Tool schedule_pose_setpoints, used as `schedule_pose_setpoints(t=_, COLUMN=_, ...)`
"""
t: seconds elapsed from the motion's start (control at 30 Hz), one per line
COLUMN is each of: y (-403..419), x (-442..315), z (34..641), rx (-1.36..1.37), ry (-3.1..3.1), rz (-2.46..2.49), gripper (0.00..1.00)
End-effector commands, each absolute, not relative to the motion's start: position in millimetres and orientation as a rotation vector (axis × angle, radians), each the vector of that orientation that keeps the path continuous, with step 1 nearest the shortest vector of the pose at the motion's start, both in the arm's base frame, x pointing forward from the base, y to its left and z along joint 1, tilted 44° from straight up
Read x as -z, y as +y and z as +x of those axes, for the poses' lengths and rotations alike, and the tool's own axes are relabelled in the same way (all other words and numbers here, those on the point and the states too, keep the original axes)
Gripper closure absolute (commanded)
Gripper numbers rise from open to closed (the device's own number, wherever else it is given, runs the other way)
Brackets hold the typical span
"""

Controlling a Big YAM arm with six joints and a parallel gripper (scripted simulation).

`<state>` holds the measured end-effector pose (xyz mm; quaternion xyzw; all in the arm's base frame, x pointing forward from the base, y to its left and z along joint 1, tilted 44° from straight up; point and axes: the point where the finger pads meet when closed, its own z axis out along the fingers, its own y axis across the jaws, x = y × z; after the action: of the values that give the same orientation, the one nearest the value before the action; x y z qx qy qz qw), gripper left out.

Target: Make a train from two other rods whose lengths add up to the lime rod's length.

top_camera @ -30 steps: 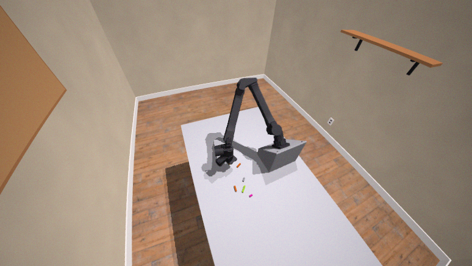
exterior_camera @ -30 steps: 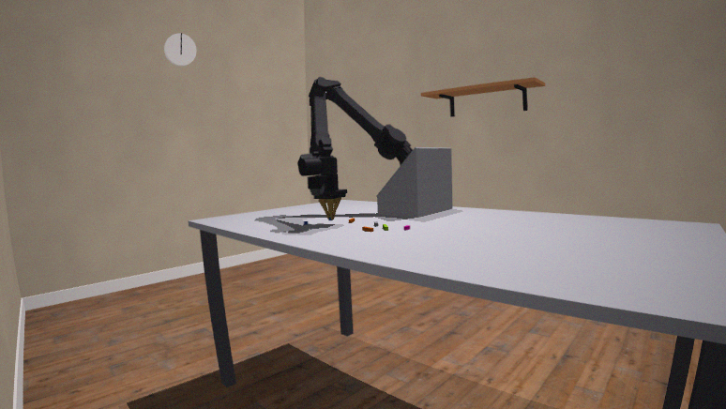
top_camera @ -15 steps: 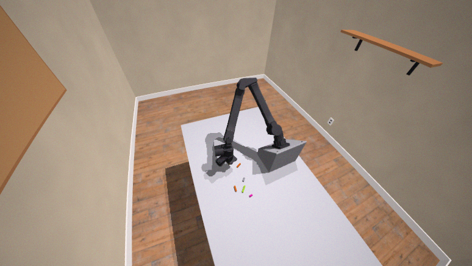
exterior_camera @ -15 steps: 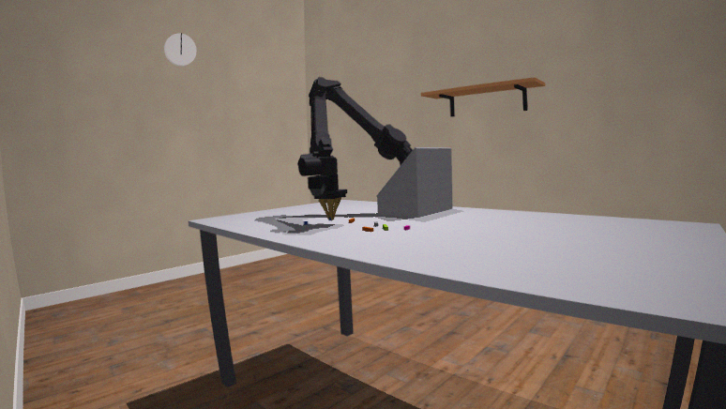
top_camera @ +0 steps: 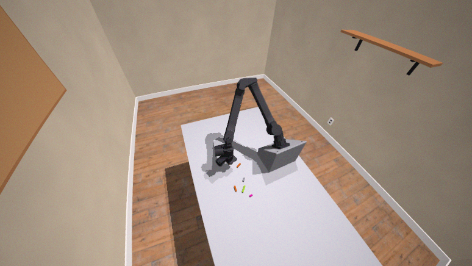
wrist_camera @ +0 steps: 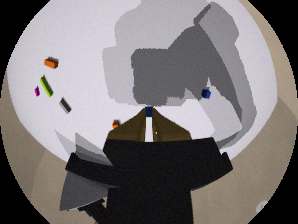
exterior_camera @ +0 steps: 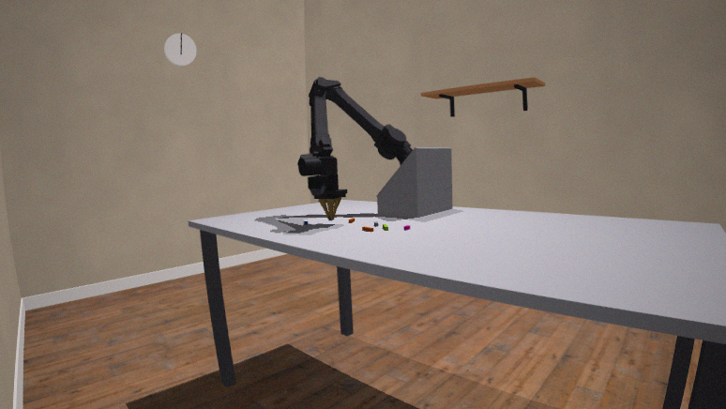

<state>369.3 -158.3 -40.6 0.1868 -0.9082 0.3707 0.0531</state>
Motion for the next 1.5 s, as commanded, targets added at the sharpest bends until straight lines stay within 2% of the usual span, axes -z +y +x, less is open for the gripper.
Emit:
schedule_pose_setpoints(t=0.0, y=-152.0, x=39.5, z=381.3, rx=-1.132, ry=-2.763, rz=0.612, gripper=0.95)
schedule_pose_setpoints(t=1.47, y=-147.6, x=39.6, z=382.8, rx=-1.132, ry=-2.759, rz=0.631, gripper=0.95)
